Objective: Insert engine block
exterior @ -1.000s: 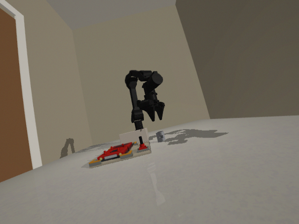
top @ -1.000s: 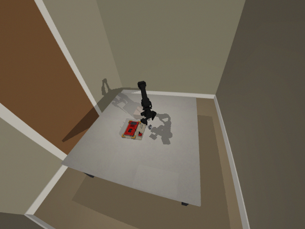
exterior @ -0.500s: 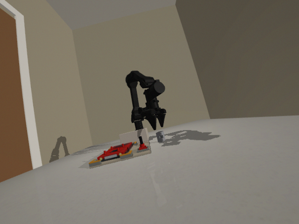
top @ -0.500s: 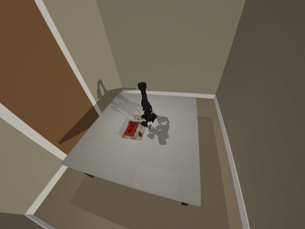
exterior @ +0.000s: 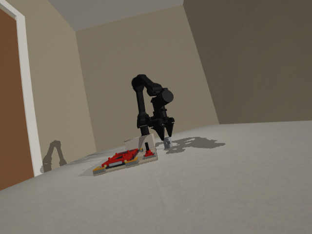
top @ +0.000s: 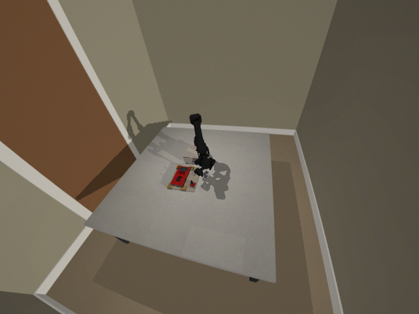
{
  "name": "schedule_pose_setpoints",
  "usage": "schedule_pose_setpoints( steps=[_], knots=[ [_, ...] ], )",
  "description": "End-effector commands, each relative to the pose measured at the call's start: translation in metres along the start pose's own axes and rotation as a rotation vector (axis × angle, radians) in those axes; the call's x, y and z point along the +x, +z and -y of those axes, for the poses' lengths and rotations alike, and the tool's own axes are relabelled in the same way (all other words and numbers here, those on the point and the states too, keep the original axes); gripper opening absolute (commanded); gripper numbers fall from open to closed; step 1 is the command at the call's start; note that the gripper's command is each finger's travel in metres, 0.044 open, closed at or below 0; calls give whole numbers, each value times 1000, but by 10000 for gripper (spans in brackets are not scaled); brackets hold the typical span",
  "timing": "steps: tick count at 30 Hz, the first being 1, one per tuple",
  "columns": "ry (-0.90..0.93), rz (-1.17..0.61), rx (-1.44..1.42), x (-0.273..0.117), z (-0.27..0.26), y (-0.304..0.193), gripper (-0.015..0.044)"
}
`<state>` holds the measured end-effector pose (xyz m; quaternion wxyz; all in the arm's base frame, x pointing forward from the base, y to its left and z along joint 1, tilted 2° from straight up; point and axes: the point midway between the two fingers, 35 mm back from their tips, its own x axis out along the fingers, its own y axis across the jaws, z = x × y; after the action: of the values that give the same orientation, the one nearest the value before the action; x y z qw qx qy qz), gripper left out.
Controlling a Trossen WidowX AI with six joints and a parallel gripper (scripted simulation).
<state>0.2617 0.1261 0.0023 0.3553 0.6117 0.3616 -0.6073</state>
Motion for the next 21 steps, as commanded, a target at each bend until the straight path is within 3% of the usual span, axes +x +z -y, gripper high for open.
schedule_pose_setpoints(
  steps=[1,18,21],
  knots=[
    [-10,7,-4,9,2,2,440],
    [-10,7,0,34,3,3,440],
    [-10,7,0,34,3,3,361]
  ],
)
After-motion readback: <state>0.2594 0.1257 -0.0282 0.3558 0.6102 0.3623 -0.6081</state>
